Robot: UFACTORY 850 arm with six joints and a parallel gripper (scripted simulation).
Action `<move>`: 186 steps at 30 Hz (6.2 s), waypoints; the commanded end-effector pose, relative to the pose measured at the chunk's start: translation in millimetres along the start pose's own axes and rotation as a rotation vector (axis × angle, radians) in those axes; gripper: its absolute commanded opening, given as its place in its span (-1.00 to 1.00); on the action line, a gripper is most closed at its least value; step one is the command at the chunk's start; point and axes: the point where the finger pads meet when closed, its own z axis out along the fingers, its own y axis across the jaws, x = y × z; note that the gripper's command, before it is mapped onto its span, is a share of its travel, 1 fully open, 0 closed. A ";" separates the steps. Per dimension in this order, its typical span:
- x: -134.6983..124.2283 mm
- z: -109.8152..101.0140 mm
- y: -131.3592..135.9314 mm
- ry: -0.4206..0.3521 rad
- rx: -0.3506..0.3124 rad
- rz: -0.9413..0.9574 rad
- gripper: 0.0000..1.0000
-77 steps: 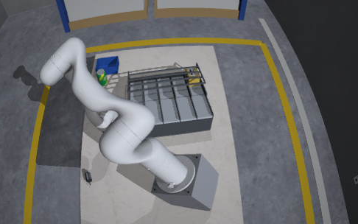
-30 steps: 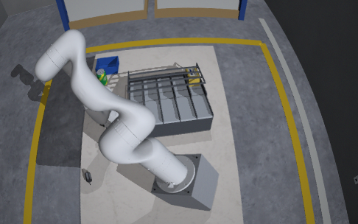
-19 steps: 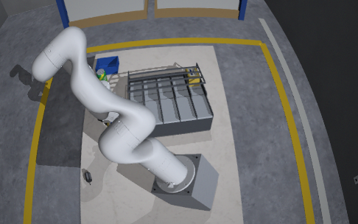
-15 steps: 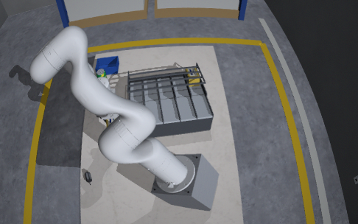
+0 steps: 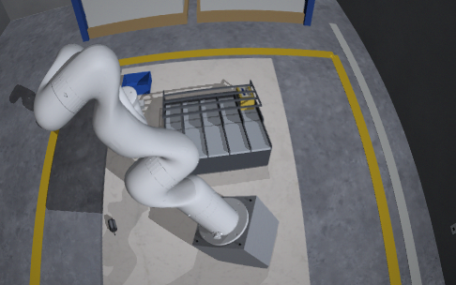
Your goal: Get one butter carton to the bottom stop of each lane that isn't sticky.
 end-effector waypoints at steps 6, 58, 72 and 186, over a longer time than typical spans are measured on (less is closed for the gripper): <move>0.3 -16.0 -2.4 -0.145 -0.027 0.017 -1.00; 56.6 -15.8 308.2 -0.147 -0.039 0.020 -1.00; 72.4 -14.2 394.7 -0.146 -0.027 0.018 -1.00; 42.8 87.2 396.6 -0.443 -0.023 0.020 -1.00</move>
